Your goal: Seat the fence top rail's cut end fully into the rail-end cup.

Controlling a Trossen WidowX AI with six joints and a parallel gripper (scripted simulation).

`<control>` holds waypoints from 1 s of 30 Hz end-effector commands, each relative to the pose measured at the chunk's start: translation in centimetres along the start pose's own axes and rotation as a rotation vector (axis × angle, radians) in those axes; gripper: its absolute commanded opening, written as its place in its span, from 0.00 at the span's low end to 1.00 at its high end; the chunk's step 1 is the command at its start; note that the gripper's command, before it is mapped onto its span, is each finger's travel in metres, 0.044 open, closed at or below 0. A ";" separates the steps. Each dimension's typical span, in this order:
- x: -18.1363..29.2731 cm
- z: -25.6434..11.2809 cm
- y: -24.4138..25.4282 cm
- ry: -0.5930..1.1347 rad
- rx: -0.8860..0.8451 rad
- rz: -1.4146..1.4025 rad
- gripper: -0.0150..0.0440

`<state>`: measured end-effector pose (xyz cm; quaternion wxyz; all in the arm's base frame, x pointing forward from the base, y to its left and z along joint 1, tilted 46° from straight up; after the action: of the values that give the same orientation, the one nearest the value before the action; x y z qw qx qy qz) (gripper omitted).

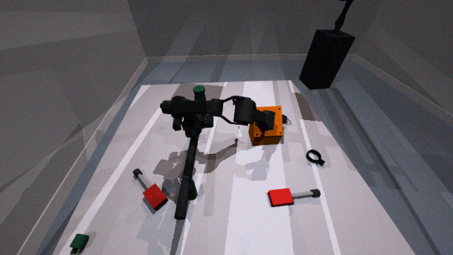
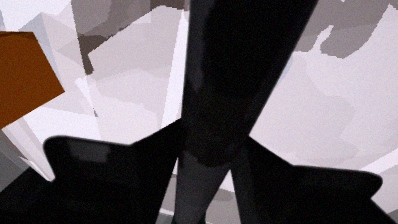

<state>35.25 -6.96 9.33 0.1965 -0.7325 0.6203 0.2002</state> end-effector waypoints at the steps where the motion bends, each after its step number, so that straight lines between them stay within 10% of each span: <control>1: -0.3 -0.5 -0.2 0.002 0.007 0.001 0.25; 30: -0.4 -1.4 -0.7 0.001 0.000 0.000 0.25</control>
<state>35.95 -6.58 10.87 0.1944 -0.7344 0.6172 0.2050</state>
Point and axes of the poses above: the point midway between the two fingers, 35 mm back from their tips, its own z axis out along the fingers, its own y axis across the jaws, x = y × z, the point moved 9 cm from there along -z, back along the fingers, and after that the axes turned 15 degrees about -z, right-handed, at the moved point
